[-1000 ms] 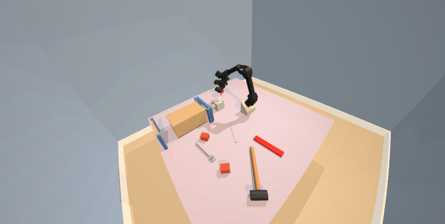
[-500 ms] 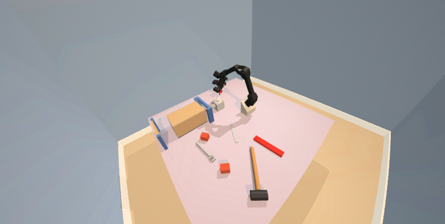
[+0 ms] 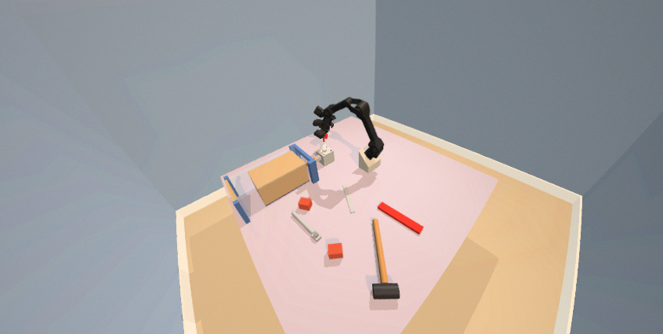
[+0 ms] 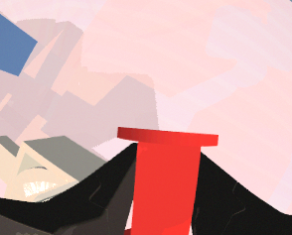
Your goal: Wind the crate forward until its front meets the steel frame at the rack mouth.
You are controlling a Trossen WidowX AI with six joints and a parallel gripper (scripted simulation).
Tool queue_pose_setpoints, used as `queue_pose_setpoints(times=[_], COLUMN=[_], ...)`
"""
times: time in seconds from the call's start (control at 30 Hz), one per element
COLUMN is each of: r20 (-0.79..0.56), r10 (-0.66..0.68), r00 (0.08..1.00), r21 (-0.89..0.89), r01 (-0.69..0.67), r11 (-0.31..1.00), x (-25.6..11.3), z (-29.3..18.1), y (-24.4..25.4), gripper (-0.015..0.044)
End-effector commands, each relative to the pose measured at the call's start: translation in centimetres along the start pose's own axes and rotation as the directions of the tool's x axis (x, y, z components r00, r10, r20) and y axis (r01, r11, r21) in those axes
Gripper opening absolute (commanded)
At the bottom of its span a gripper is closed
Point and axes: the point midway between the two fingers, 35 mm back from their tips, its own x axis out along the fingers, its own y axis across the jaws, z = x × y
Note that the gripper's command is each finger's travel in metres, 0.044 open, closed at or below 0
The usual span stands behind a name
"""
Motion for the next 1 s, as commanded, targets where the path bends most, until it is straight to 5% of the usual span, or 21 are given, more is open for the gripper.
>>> queue_pose_setpoints(times=[0.0, 0.97], r20=[0.005, 0.006], r10=[0.013, 0.016], r00=[1.000, 1.000], r21=[-0.007, -0.009], r01=[-0.013, -0.016], r11=[1.000, 1.000], x=[0.4, 1.4], z=[0.6, 2.9], y=[0.8, 4.0], gripper=[0.0000, 0.0000])
